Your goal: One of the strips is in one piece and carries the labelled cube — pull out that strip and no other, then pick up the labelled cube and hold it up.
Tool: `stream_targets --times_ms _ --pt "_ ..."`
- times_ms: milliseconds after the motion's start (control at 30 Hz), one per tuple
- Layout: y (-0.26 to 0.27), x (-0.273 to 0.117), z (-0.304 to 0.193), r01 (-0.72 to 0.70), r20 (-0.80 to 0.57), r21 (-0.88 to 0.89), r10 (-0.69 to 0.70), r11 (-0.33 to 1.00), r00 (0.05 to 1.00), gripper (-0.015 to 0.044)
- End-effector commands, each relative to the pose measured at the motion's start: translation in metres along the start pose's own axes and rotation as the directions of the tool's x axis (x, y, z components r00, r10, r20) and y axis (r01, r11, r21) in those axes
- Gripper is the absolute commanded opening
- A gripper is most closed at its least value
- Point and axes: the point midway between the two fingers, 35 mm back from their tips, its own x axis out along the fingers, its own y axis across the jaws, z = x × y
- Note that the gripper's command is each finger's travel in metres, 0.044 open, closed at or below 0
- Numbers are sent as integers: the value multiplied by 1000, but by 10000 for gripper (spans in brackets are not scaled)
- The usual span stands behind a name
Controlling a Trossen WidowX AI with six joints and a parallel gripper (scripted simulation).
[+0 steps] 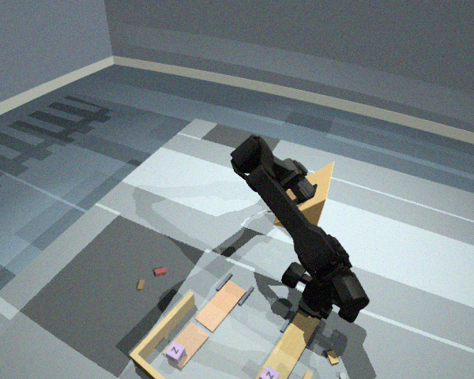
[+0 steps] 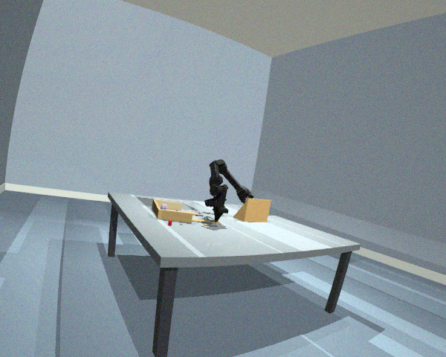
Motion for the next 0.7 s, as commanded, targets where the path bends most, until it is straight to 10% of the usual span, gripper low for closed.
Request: stream_targets --times_ms 0,667 --pt "-2 5 -11 2 -24 -3 -2 1000 1000 0" --pt "-2 4 -44 1 -25 -4 -1 1000 1000 0"
